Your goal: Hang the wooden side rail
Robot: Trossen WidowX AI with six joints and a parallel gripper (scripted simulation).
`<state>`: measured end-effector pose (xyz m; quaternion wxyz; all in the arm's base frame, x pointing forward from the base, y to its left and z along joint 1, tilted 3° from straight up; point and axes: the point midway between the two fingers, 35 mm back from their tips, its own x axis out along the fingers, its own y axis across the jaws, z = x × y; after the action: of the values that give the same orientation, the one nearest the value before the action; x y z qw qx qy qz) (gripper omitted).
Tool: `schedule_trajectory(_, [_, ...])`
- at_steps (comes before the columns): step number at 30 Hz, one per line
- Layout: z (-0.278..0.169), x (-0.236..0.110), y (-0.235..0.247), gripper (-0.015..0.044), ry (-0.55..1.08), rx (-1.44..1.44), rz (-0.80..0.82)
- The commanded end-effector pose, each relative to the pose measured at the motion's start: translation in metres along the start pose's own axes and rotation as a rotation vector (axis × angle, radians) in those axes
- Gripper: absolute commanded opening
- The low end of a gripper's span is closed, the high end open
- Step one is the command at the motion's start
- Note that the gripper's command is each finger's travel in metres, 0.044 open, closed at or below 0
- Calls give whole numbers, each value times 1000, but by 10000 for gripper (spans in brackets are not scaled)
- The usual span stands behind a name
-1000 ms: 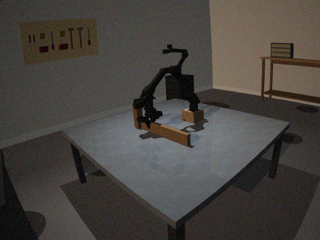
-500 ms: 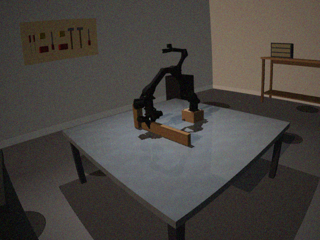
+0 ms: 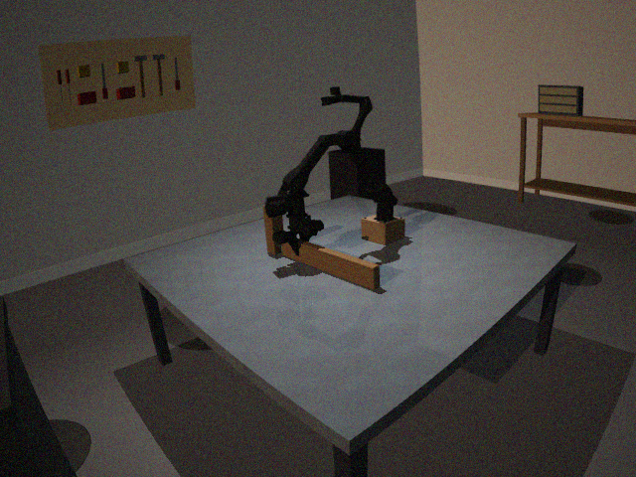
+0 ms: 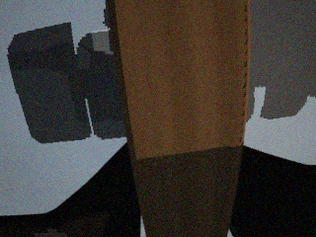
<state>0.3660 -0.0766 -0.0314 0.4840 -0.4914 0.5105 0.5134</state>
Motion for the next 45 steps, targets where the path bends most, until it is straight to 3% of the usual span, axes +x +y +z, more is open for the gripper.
schedule_trajectory(1, [-1, -10, -4, 0, 3, -7, -24])
schedule_trajectory(45, [-1, -16, -4, 0, 3, -7, -24])
